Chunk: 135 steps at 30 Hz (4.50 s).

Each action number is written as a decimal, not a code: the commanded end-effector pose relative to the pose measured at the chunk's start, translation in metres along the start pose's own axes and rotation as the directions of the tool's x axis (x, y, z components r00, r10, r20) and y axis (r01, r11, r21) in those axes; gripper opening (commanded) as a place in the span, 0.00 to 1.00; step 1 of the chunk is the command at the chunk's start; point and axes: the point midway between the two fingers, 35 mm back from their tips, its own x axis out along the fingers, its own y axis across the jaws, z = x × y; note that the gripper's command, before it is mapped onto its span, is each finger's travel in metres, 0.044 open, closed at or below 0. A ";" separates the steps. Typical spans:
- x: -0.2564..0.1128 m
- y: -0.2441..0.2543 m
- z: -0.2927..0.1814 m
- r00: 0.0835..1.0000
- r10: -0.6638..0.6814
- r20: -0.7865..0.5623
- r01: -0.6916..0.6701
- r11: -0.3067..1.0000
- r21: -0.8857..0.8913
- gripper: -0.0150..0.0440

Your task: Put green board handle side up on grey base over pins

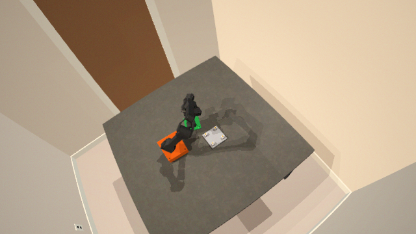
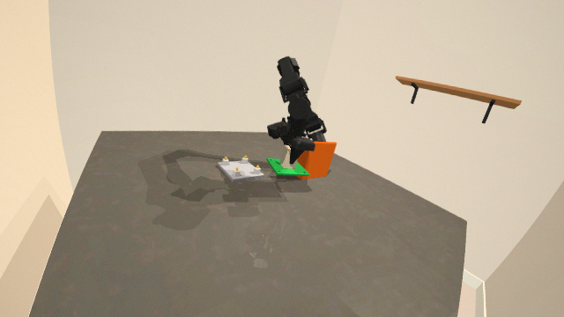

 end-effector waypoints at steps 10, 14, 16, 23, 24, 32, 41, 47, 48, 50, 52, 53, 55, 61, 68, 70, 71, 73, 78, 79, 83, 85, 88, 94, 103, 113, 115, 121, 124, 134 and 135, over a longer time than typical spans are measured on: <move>-0.006 -0.012 0.028 1.000 0.017 0.010 -0.017 0.998 -0.058 0.25; -0.007 -0.016 0.036 1.000 0.019 0.010 -0.018 0.997 -0.077 0.25; -0.007 -0.019 0.039 1.000 0.020 0.011 -0.019 0.996 -0.086 0.25; -0.007 -0.028 0.053 1.000 0.021 0.011 -0.019 0.993 -0.119 0.25; -0.007 -0.029 0.054 1.000 0.021 0.012 -0.019 0.992 -0.124 0.25; -0.008 -0.041 0.069 1.000 0.020 0.013 -0.018 0.987 -0.161 0.25; -0.008 -0.056 0.085 1.000 0.017 0.015 -0.013 0.979 -0.202 0.25; -0.007 -0.066 0.095 1.000 0.013 0.016 -0.009 0.973 -0.229 0.25; -0.007 -0.068 0.096 1.000 0.012 0.016 -0.008 0.972 -0.233 0.25; -0.007 -0.072 0.100 1.000 0.011 0.016 -0.007 0.970 -0.242 0.25; -0.007 -0.076 0.103 1.000 0.009 0.016 -0.005 0.968 -0.251 0.25; -0.007 -0.078 0.104 1.000 0.008 0.017 -0.004 0.967 -0.256 0.25; -0.007 -0.082 0.107 1.000 0.007 0.017 -0.002 0.964 -0.264 0.25; -0.006 -0.094 0.116 1.000 0.000 0.018 0.005 0.957 -0.291 0.25; -0.005 -0.109 0.126 1.000 -0.008 0.018 0.013 0.947 -0.321 0.25; -0.005 -0.114 0.129 1.000 -0.011 0.018 0.016 0.944 -0.330 0.25; -0.005 -0.116 0.130 1.000 -0.012 0.018 0.018 0.942 -0.334 0.25; -0.005 -0.120 0.132 1.000 -0.015 0.018 0.020 0.940 -0.342 0.25; -0.003 -0.120 0.131 1.000 -0.017 0.011 0.020 0.939 -0.342 0.25; -0.002 -0.119 0.130 1.000 -0.017 0.008 0.019 0.940 -0.341 0.25; 0.000 -0.118 0.129 1.000 -0.018 0.005 0.018 0.940 -0.340 0.25; 0.000 -0.118 0.129 1.000 -0.018 0.005 0.018 0.940 -0.340 0.25; 0.001 -0.118 0.130 1.000 -0.018 0.005 0.018 0.940 -0.341 0.25; 0.007 -0.121 0.133 1.000 -0.018 0.005 0.019 0.938 -0.347 0.25; 0.016 -0.122 0.134 1.000 -0.019 0.005 0.019 0.936 -0.352 0.25; 0.026 -0.122 0.134 1.000 -0.019 0.006 0.020 0.936 -0.351 0.25; 0.028 -0.122 0.134 1.000 -0.019 0.006 0.020 0.936 -0.350 0.25; 0.026 -0.123 0.134 1.000 -0.016 0.002 0.016 0.939 -0.345 0.25; 0.026 -0.123 0.134 1.000 -0.016 0.002 0.016 0.939 -0.345 0.25; 0.030 -0.122 0.134 1.000 -0.016 0.002 0.016 0.938 -0.348 0.25; 0.031 -0.122 0.134 1.000 -0.016 0.002 0.016 0.937 -0.348 0.25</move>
